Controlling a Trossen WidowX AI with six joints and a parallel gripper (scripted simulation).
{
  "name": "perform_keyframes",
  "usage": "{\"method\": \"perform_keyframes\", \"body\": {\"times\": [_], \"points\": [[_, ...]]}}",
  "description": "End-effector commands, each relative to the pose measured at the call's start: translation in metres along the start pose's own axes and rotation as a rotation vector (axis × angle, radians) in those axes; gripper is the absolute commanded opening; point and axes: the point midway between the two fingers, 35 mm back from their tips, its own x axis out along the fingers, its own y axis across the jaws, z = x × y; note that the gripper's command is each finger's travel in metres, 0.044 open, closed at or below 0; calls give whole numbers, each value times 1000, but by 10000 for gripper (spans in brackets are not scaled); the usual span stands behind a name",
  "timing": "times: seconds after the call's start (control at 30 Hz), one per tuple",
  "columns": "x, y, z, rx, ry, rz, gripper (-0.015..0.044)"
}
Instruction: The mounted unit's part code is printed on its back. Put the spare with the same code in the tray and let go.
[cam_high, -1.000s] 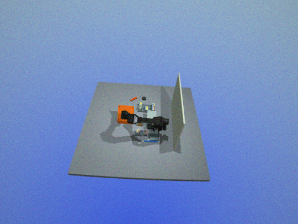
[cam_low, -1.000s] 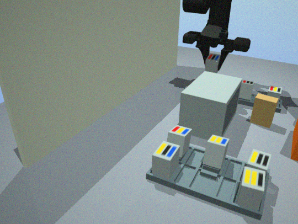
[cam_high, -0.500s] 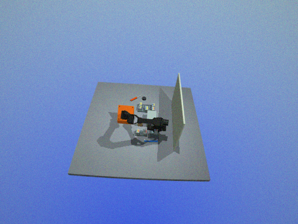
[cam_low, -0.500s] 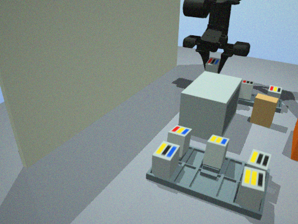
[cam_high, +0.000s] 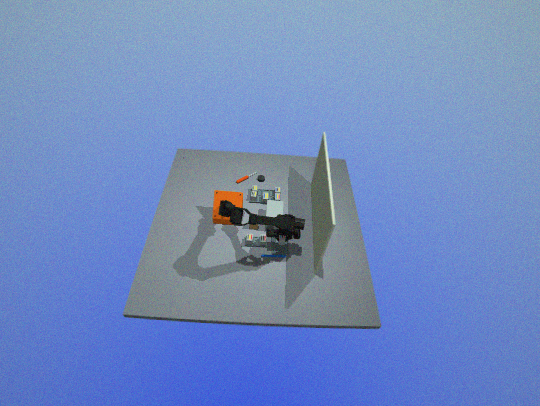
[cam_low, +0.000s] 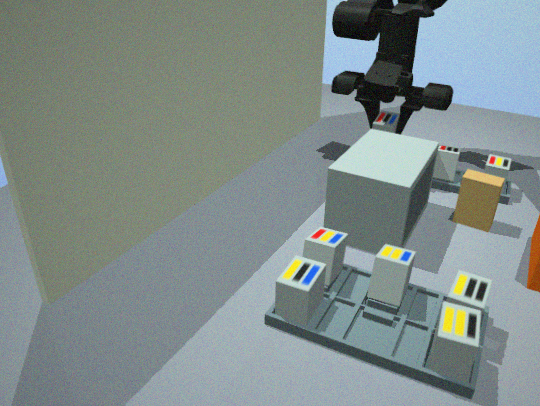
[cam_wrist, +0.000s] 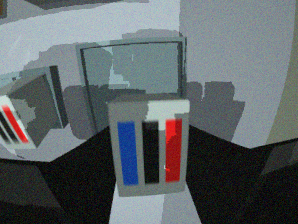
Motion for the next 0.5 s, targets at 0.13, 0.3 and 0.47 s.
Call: {"method": "perform_keyframes", "body": {"times": [0.13,0.3,0.47], "points": [[6,1,-1,-4,6,-1,0],[10,2,-1,-4,7,-1,0],[14,3,-1,-4,8,-1,0]]}}
